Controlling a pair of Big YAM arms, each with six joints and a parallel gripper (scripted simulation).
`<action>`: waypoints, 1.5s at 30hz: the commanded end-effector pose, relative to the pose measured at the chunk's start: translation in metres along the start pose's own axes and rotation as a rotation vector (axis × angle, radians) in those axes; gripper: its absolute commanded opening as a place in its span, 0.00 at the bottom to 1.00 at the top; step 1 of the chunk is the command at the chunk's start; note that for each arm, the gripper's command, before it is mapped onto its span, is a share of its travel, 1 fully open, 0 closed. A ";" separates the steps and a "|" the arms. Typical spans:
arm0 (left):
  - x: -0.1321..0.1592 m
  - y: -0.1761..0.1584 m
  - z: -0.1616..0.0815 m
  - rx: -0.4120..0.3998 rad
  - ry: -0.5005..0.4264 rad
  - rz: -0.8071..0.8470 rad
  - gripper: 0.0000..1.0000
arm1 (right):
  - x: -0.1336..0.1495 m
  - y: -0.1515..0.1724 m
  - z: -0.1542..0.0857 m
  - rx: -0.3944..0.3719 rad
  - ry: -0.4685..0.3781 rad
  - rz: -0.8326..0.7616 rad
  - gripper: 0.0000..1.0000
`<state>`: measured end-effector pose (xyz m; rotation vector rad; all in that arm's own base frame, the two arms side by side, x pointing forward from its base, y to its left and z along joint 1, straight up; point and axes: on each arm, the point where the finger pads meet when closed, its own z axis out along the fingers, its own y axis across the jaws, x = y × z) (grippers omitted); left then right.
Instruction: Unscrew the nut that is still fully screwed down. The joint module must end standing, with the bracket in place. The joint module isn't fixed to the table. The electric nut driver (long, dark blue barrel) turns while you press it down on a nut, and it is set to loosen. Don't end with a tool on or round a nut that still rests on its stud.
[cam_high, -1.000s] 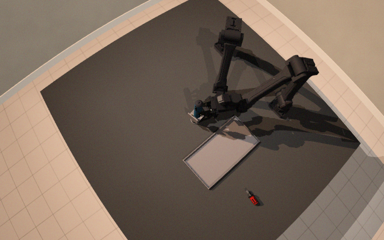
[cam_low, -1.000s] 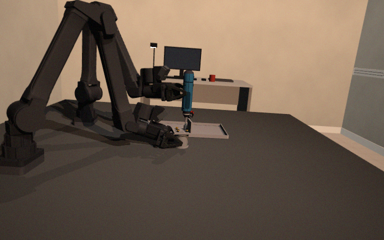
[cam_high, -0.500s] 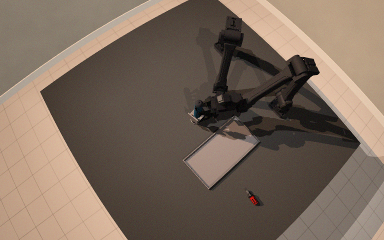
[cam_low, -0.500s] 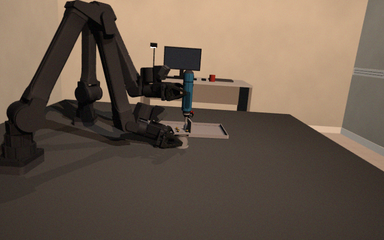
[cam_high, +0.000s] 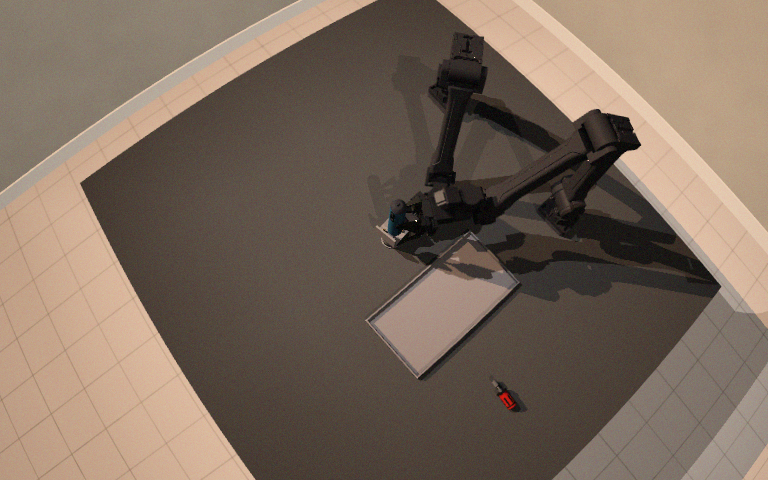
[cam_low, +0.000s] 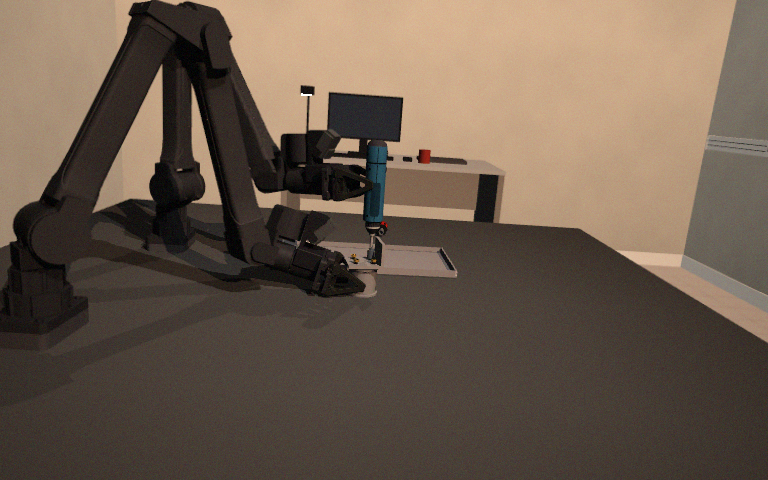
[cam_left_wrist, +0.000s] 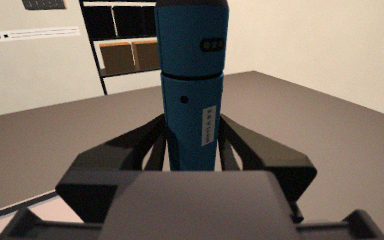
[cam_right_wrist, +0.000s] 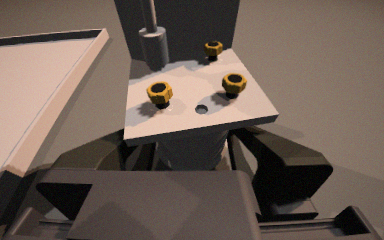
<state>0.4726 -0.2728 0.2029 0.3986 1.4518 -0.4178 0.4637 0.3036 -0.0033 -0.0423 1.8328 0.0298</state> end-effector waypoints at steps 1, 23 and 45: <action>-0.050 0.006 0.015 -0.010 -0.102 0.006 0.42 | -0.010 0.004 0.003 -0.004 -0.019 0.018 0.59; -0.058 0.006 0.016 -0.010 -0.108 0.006 0.42 | -0.010 0.004 0.003 -0.004 -0.019 0.018 0.59; -0.065 0.006 0.016 -0.010 -0.101 0.006 0.42 | -0.010 0.004 0.003 -0.004 -0.019 0.018 0.59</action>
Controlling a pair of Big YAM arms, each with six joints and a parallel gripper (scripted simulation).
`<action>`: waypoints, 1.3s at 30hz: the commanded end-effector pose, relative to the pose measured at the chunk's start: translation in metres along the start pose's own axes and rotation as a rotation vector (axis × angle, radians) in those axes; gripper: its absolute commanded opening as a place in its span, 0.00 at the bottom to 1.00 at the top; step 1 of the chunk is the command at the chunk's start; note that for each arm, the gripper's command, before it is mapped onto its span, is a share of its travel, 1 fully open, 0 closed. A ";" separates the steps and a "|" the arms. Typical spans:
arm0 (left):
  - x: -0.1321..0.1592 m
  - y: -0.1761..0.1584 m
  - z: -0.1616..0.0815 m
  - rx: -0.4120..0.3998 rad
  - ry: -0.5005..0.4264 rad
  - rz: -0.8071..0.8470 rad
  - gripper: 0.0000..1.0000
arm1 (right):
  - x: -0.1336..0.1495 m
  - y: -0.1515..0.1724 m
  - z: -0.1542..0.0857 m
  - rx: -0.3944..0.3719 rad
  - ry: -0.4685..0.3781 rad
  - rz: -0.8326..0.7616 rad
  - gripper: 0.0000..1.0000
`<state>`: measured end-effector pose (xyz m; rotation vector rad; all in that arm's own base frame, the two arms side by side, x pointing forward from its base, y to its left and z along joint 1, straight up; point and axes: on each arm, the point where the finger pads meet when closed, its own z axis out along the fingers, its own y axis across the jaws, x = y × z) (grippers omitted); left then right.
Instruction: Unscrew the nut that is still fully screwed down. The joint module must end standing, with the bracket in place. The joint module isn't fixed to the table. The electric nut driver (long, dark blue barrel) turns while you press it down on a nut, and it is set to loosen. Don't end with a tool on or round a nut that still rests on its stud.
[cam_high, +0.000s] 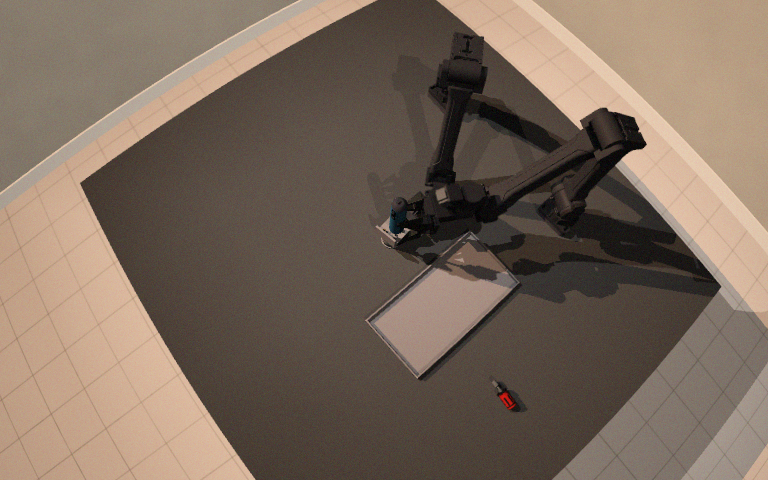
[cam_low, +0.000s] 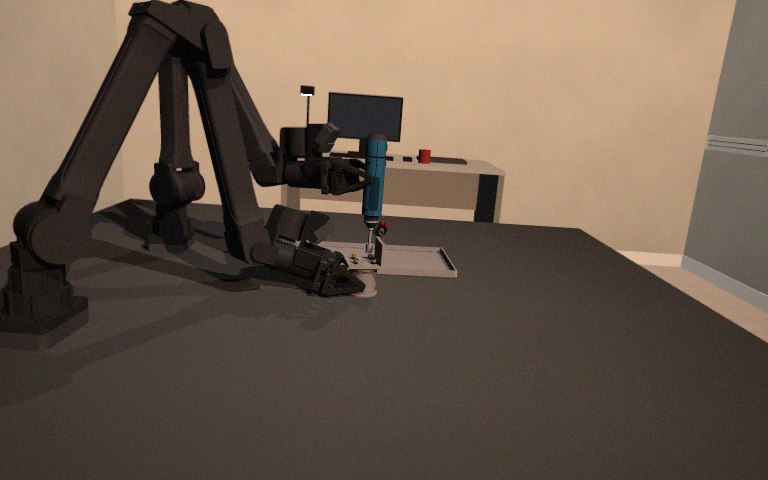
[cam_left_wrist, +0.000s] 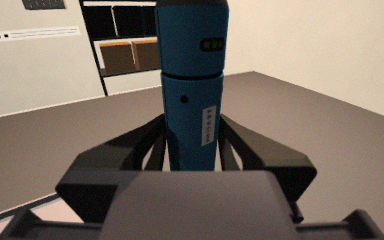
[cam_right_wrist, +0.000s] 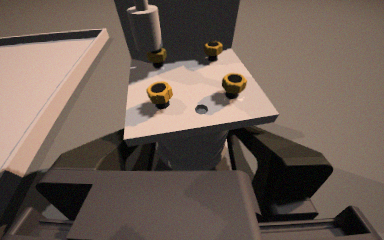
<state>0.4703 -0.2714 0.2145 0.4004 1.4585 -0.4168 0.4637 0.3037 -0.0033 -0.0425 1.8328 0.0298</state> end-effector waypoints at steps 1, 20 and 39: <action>-0.054 0.006 0.018 -0.010 -0.106 0.006 0.42 | -0.010 0.004 0.003 -0.004 -0.019 0.018 0.59; -0.060 0.006 0.018 -0.010 -0.117 0.006 0.42 | -0.010 0.004 0.003 -0.004 -0.019 0.018 0.59; -0.071 0.006 0.019 -0.010 -0.085 -0.001 0.42 | -0.010 0.004 0.003 -0.004 -0.019 0.018 0.59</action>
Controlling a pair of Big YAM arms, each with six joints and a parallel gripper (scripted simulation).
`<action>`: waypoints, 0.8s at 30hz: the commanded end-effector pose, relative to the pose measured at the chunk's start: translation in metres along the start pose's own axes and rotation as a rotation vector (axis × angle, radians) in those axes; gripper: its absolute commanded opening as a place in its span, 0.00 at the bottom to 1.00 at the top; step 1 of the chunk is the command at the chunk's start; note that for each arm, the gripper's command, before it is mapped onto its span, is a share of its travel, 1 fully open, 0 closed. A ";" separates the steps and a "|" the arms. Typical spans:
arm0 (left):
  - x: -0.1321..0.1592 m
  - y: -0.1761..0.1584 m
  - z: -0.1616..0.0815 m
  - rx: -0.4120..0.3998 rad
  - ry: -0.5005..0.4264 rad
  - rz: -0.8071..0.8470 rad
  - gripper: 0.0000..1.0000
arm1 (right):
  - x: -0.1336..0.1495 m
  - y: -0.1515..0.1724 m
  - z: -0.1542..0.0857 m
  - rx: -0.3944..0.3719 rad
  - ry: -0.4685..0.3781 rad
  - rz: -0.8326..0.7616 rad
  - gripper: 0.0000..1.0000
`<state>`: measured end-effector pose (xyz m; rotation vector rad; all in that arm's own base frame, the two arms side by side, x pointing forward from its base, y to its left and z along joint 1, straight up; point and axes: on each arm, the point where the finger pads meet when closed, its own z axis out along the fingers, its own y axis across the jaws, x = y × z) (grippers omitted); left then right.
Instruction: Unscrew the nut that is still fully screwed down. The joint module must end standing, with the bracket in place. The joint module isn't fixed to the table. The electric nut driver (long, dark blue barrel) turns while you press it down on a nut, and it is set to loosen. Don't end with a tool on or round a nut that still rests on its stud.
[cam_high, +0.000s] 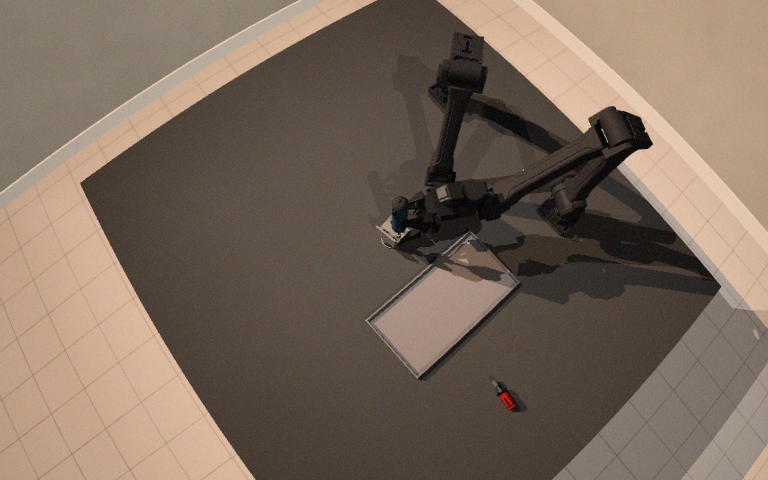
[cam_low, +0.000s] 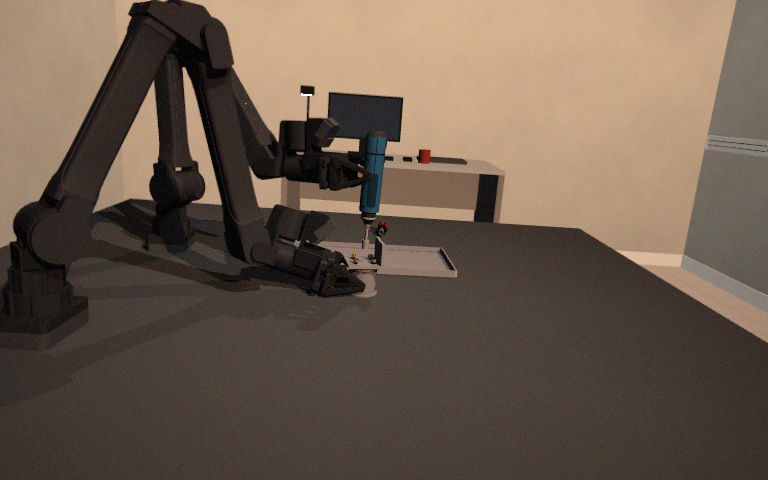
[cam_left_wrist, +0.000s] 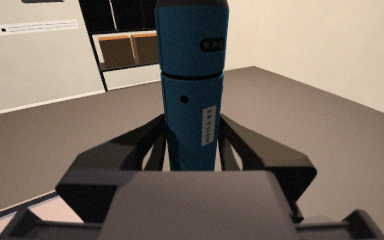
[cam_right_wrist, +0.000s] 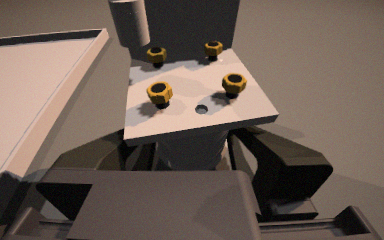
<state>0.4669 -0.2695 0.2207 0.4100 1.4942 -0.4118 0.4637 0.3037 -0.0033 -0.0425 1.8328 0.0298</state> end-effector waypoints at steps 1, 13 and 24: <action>-0.066 0.006 0.020 -0.010 -0.120 -0.002 0.42 | -0.010 0.004 0.003 -0.004 -0.019 0.018 0.59; -0.076 0.005 0.020 -0.010 -0.109 -0.007 0.42 | -0.010 0.004 0.003 -0.004 -0.019 0.018 0.59; -0.093 0.005 0.020 -0.009 -0.132 -0.010 0.42 | -0.010 0.004 0.003 -0.004 -0.019 0.018 0.59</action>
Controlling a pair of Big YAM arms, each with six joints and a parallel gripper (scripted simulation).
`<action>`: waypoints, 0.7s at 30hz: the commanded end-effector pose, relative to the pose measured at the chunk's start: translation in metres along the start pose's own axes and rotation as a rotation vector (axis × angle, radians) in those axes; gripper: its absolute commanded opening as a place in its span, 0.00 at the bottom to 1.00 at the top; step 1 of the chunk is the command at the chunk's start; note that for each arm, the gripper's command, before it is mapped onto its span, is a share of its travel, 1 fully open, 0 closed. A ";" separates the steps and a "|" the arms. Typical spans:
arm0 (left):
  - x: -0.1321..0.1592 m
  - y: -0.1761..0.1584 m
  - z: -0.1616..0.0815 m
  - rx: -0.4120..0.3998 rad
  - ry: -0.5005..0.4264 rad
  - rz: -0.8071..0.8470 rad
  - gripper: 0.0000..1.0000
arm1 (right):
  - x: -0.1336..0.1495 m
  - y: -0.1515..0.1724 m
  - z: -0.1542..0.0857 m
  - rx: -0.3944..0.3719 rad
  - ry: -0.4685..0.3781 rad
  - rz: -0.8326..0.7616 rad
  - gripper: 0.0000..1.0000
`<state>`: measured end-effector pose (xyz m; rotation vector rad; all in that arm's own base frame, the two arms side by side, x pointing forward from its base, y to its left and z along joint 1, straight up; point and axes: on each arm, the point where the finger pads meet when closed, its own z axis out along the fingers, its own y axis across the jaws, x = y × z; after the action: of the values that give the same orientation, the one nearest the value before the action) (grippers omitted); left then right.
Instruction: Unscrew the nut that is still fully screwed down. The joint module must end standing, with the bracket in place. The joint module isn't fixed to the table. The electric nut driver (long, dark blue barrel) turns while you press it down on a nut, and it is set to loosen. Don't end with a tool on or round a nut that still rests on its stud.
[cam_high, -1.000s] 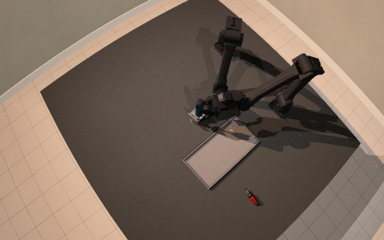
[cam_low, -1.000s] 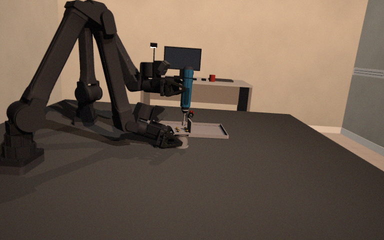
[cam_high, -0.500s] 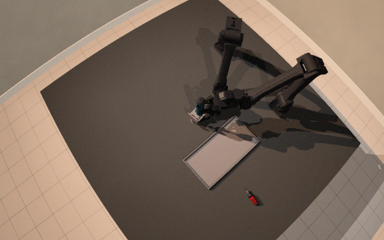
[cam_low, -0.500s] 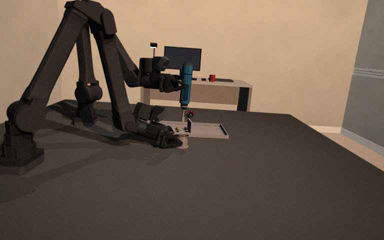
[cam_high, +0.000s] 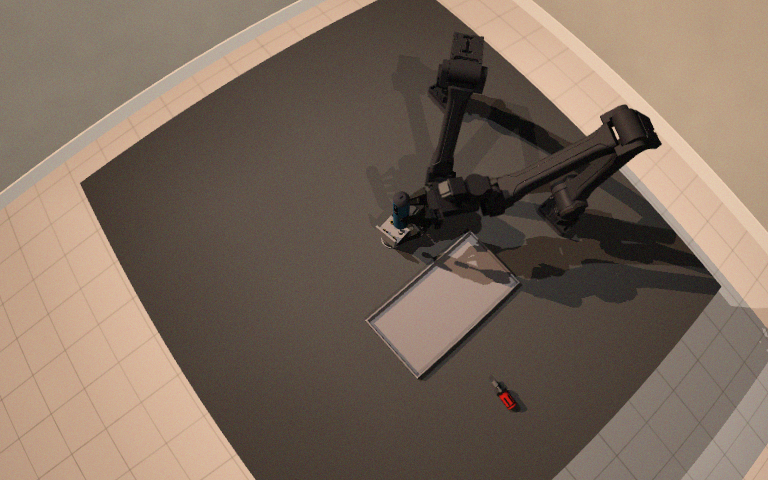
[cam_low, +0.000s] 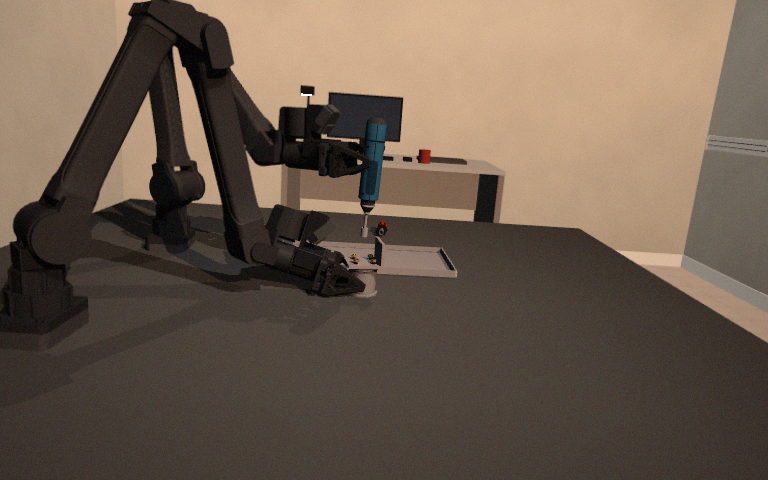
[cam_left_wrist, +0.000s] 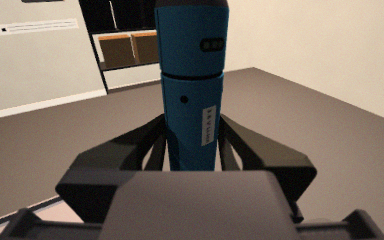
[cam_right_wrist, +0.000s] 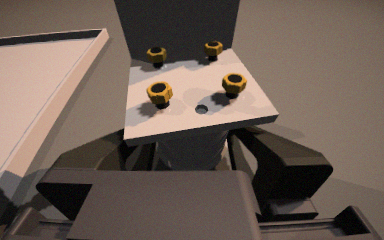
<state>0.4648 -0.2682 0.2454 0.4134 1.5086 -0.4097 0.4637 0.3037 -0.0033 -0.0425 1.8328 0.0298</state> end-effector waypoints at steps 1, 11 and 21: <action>-0.062 0.004 0.021 -0.009 -0.111 -0.011 0.42 | -0.010 0.004 0.003 -0.004 -0.019 0.018 0.59; -0.077 0.003 0.021 -0.008 -0.094 -0.013 0.42 | -0.010 0.004 0.003 -0.004 -0.019 0.018 0.59; -0.083 0.003 0.021 -0.008 -0.087 -0.014 0.42 | -0.010 0.004 0.003 -0.004 -0.019 0.018 0.59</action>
<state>0.4662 -0.2687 0.2588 0.4200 1.5451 -0.4049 0.4637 0.3037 -0.0033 -0.0425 1.8328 0.0298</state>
